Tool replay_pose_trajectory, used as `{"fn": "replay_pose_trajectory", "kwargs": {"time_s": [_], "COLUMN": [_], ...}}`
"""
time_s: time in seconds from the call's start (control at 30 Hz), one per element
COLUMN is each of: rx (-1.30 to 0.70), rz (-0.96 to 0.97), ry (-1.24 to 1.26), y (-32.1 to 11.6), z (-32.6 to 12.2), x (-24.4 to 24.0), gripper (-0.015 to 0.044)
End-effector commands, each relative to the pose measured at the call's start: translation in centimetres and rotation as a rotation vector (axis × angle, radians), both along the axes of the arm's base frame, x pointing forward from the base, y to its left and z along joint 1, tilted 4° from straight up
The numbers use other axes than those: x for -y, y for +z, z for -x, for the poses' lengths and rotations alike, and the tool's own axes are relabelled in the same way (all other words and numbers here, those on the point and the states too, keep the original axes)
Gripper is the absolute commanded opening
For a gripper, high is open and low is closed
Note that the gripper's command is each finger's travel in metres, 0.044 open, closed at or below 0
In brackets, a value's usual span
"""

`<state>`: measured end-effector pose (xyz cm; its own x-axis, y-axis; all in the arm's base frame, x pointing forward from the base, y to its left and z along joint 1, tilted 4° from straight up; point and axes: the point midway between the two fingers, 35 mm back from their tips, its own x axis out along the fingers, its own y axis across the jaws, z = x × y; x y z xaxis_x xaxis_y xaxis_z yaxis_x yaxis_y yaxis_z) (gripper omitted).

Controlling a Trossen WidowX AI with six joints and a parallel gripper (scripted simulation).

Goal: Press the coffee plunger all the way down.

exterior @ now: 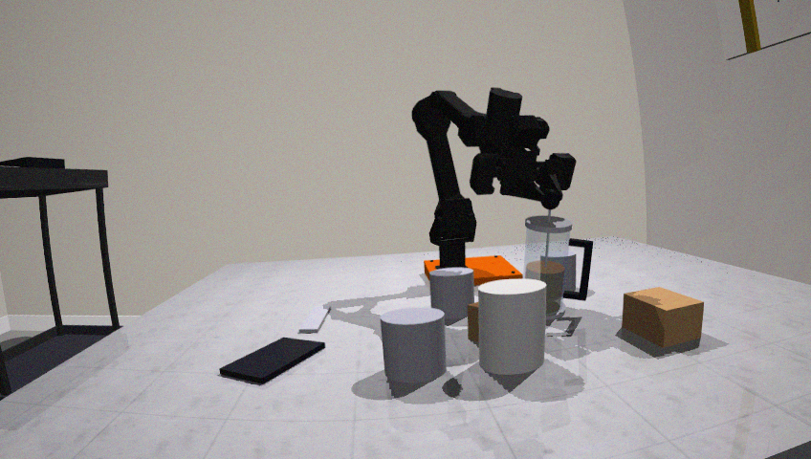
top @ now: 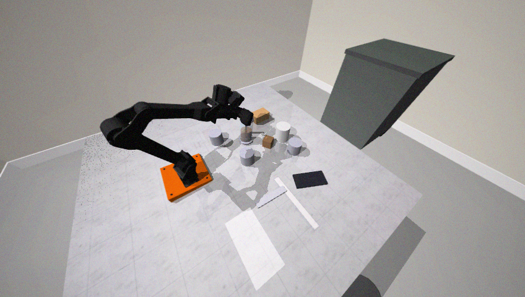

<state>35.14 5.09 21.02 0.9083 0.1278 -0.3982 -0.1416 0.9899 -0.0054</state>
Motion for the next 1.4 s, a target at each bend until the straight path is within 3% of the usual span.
{"fn": "replay_pose_trajectory", "kwargs": {"time_s": [0.0,1.13,1.37], "rx": [-0.023,-0.005,-0.005], "rz": [0.001,0.001,0.001], "ry": [-0.001,0.000,0.000], "y": [-0.73,-0.09,-0.09], "z": [-0.05,-0.36,-0.36], "x": [0.00,-0.05,-0.05], "gripper": [0.0128,0.0128,0.0311]}}
